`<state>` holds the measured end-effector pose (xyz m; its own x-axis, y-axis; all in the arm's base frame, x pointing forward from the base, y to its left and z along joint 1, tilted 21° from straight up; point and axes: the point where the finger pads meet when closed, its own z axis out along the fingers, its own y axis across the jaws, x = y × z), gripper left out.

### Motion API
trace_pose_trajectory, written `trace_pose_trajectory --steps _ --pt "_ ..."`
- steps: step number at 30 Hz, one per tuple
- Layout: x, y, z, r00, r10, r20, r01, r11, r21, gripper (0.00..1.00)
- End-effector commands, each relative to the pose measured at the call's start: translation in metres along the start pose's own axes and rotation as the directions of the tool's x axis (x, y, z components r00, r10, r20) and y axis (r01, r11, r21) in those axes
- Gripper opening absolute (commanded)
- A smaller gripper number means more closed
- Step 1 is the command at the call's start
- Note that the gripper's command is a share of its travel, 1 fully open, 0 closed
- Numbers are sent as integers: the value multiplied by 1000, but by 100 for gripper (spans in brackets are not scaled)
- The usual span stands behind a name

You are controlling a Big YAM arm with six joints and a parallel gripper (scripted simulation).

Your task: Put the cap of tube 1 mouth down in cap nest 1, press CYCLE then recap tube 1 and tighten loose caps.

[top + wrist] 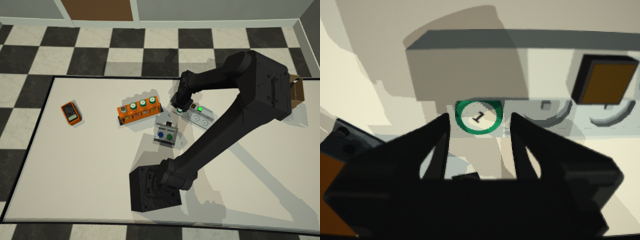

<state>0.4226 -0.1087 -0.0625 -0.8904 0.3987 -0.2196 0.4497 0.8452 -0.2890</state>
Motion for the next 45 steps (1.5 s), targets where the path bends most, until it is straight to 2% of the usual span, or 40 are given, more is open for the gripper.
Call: trace_pose_trajectory --steps 1,7,21,28,29,43,44,45 --pt "-19 11 -17 998 -11 64 13 1000 -27 47" --pt "-14 5 1 1000 0 31 0 1000 -14 47" --pt "-10 1 9 1000 1 24 -1 1000 -11 47" --pt "-13 4 3 999 3 33 -2 1000 -13 47" --pt "-13 4 3 999 3 33 -2 1000 -13 0" --pt "-13 4 3 999 3 33 -2 1000 -13 0" --pt "-11 8 -11 999 -1 37 2 1000 -19 0" --pt "-10 7 -15 999 0 37 0 1000 -18 0"
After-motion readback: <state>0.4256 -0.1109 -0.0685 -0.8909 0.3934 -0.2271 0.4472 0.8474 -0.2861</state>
